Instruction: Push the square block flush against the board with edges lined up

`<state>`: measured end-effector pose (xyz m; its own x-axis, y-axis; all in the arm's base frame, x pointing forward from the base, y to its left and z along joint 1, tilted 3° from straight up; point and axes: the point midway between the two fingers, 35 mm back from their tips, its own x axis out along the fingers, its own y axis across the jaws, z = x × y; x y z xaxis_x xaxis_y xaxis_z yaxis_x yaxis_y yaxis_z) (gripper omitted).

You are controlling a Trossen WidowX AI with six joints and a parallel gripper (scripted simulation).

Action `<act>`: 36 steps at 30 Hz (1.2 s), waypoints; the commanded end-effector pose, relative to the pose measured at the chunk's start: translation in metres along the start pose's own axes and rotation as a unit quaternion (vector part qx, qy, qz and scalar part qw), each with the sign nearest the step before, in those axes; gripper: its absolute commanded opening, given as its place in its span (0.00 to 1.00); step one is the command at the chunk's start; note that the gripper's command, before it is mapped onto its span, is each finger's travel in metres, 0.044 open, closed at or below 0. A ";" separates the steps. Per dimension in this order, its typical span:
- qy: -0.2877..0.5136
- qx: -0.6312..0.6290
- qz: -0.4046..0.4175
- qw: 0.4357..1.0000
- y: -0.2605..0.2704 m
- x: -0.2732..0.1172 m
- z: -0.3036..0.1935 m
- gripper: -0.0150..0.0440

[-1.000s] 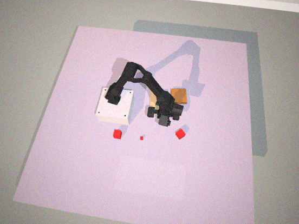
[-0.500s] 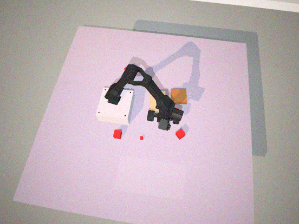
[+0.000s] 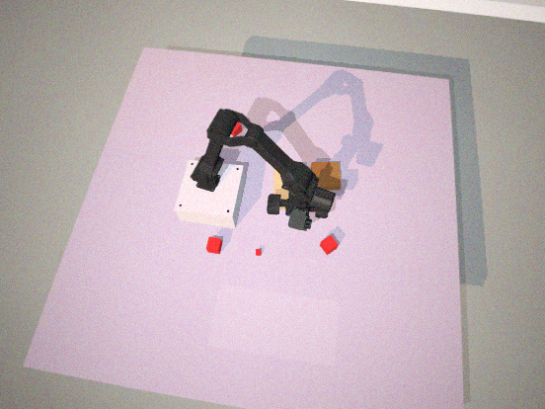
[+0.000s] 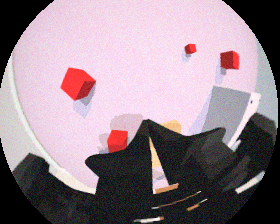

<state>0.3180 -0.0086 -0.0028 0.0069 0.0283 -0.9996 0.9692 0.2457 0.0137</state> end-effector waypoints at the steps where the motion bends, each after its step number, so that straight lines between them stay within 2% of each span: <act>1: 0.003 -0.037 -0.010 0.999 -0.023 0.001 -0.017 0.25; 5: 0.004 -0.047 -0.012 0.999 -0.029 0.004 -0.021 0.25; 8: 0.003 -0.047 -0.012 0.999 -0.030 0.044 -0.021 0.25; 10: 0.003 -0.047 -0.012 0.999 -0.031 0.056 -0.022 0.25; 36: 0.005 -0.047 -0.012 0.999 -0.034 0.056 -0.055 0.25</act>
<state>0.2789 0.0324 -0.0559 -0.0059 0.0250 -0.9997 0.9426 0.3340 0.0028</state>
